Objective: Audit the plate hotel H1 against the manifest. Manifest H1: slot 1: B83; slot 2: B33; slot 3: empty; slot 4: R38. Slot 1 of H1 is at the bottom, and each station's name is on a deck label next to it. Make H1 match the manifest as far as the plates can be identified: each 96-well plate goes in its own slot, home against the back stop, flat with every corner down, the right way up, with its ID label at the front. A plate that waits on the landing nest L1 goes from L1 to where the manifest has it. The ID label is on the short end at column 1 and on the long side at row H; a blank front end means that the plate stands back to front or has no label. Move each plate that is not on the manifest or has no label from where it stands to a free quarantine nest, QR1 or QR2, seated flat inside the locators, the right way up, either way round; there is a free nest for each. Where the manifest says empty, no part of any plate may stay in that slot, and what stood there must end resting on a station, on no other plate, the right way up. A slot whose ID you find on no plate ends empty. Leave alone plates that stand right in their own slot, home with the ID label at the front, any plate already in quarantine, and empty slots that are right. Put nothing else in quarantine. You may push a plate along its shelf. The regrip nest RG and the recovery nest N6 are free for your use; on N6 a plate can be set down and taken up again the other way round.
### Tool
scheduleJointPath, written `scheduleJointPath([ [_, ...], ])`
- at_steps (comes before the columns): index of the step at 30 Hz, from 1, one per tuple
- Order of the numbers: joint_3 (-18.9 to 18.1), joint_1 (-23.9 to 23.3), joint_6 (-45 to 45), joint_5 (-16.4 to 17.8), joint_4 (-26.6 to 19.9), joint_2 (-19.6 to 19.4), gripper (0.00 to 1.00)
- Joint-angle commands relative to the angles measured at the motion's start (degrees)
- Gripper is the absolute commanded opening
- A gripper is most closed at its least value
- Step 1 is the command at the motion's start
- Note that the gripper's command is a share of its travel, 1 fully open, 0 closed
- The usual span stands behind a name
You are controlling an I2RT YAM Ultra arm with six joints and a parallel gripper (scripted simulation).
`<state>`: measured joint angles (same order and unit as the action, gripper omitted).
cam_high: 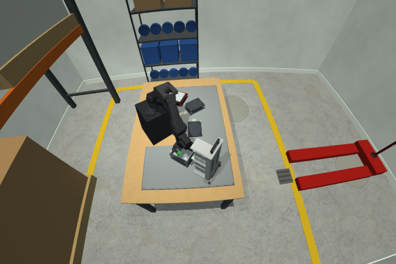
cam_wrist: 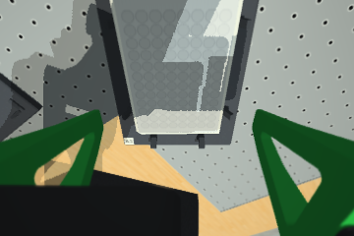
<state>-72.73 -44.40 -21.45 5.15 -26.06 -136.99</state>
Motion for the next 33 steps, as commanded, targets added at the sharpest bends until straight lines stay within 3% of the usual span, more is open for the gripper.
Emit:
scheduleJointPath([
  [1,-0.2,0.0,0.1,0.1,0.2,0.5,1.0],
  [16,-0.2,0.0,0.1,0.1,0.2,0.5,1.0],
  [30,-1.7,0.8,0.6,0.3,3.8,-3.5,1.0],
  [33,-1.9,0.8,0.5,0.3,4.0,-1.8,1.0],
])
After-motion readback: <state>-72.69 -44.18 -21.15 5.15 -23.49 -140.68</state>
